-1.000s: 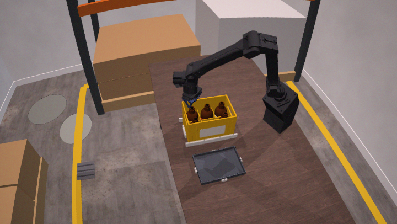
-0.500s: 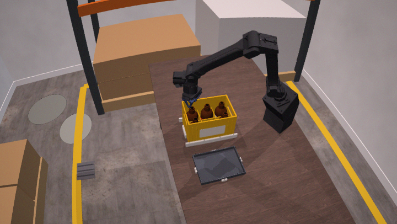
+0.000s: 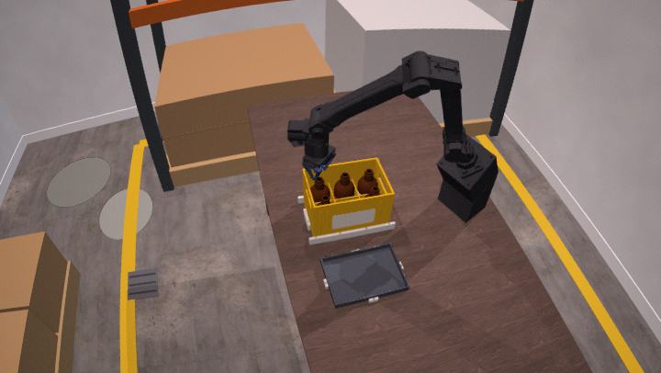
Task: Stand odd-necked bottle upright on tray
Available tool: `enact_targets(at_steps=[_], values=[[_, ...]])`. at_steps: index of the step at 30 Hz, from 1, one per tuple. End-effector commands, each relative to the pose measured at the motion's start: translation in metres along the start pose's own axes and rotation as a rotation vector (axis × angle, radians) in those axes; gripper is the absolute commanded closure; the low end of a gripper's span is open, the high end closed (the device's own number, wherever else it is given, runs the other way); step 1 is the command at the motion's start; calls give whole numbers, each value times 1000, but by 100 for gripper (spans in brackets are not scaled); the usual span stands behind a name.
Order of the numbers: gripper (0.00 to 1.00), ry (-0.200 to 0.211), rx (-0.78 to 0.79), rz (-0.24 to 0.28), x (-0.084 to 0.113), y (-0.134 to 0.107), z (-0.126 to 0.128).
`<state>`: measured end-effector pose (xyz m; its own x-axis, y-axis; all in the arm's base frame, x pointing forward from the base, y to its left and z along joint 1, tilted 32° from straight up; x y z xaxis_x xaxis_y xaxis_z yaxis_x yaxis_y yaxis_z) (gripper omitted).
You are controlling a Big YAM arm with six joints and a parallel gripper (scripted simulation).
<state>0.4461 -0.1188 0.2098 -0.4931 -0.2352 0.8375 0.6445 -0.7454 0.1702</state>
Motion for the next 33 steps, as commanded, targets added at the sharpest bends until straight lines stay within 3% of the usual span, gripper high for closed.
enact_targets(at_steps=[1,33], values=[[39,-10,-6,24,-19,-4,-1],[39,-10,-1,24,-52,-5,-2]])
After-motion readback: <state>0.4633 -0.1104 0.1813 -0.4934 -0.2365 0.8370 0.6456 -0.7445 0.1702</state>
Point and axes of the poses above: the point where the finger pads meet when closed, its own x axis back along the fingers, its own z axis across the jaws, y = z × x, the point moved 7 cm from there along x, back along the fingers, and after that the axes turned 5 degrees about -x, right-handed, at the moved point
